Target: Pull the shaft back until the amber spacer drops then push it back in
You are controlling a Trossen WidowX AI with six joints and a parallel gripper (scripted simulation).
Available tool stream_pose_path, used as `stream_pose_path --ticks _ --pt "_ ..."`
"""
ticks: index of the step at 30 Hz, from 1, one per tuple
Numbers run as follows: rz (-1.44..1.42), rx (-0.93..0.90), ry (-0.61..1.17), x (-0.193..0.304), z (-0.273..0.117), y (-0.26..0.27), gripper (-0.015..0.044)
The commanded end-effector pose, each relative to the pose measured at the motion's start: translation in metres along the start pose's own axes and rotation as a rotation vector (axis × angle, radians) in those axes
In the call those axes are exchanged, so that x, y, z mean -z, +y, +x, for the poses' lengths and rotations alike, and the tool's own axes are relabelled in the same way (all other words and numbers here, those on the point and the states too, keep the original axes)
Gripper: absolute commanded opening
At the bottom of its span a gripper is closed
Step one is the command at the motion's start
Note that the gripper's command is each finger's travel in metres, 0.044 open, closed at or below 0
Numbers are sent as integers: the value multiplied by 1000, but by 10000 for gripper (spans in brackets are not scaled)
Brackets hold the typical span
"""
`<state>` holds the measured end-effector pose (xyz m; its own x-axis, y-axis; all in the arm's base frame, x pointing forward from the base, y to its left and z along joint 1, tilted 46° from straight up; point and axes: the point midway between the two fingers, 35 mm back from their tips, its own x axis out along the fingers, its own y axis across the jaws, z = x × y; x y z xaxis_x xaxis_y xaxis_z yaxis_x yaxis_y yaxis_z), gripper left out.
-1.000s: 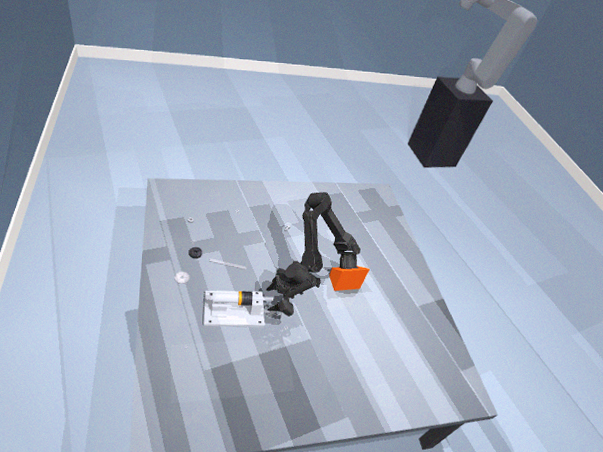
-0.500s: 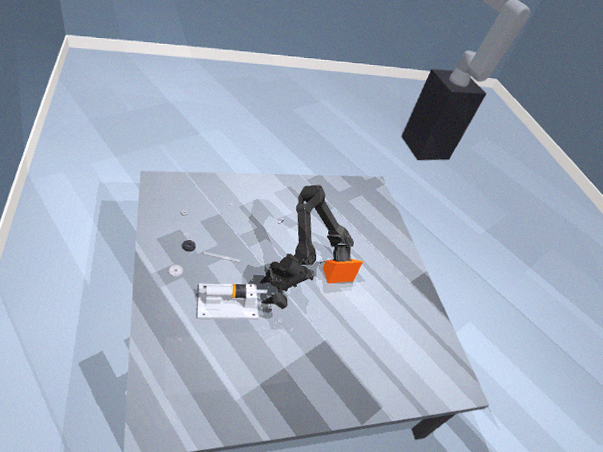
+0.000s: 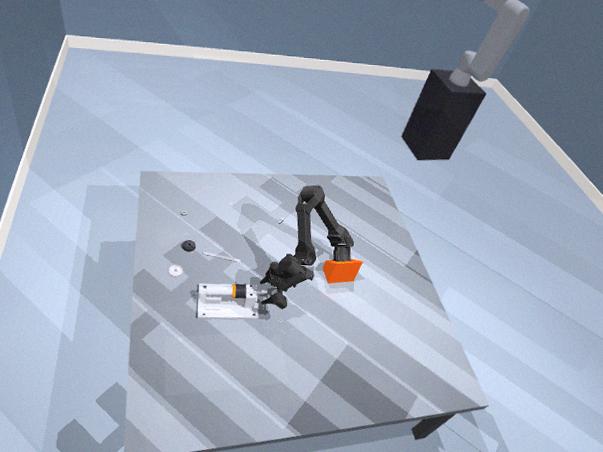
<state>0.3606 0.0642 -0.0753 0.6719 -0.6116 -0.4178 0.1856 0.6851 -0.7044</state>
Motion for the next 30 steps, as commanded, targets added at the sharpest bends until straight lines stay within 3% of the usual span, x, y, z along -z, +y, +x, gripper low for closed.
stream_pose_path --ticks 1,30 --pt "-4 -3 1 0 5 1 440" --pt "-4 -2 0 -1 17 2 440"
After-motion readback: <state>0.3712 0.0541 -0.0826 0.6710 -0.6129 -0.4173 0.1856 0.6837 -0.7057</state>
